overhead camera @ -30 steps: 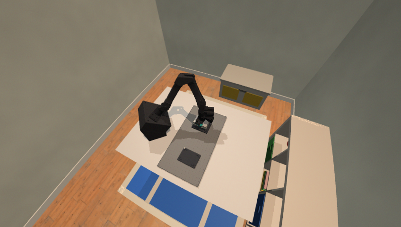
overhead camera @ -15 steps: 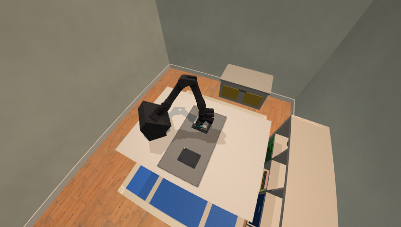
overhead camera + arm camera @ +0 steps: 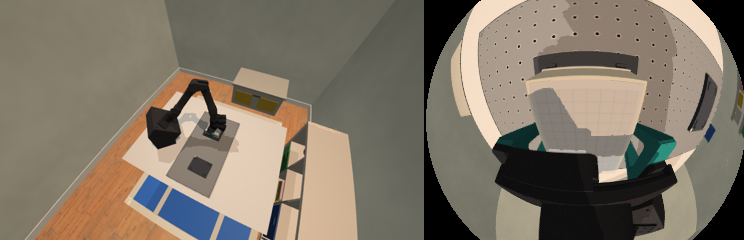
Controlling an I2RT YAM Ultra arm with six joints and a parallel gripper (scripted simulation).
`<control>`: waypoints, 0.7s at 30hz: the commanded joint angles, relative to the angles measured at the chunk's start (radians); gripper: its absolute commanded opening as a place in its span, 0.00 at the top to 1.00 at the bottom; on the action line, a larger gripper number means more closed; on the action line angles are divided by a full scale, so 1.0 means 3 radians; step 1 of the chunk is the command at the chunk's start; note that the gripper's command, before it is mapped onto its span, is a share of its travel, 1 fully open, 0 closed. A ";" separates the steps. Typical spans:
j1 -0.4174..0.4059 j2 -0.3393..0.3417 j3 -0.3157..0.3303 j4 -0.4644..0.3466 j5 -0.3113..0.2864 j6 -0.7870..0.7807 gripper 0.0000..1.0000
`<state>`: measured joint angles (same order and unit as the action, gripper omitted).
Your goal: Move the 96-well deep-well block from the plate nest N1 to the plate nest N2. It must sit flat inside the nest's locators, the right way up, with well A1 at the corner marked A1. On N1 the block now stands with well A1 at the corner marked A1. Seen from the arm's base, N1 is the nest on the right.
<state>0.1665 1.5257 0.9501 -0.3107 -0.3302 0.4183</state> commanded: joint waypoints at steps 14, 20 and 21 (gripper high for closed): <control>0.0004 -0.0021 -0.0012 0.0050 0.0018 0.0011 1.00; 0.0008 -0.0014 -0.0016 0.0062 0.0020 0.0014 1.00; 0.0008 -0.0014 -0.0016 0.0062 0.0020 0.0014 1.00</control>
<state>0.1703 1.5276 0.9440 -0.2996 -0.3267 0.4217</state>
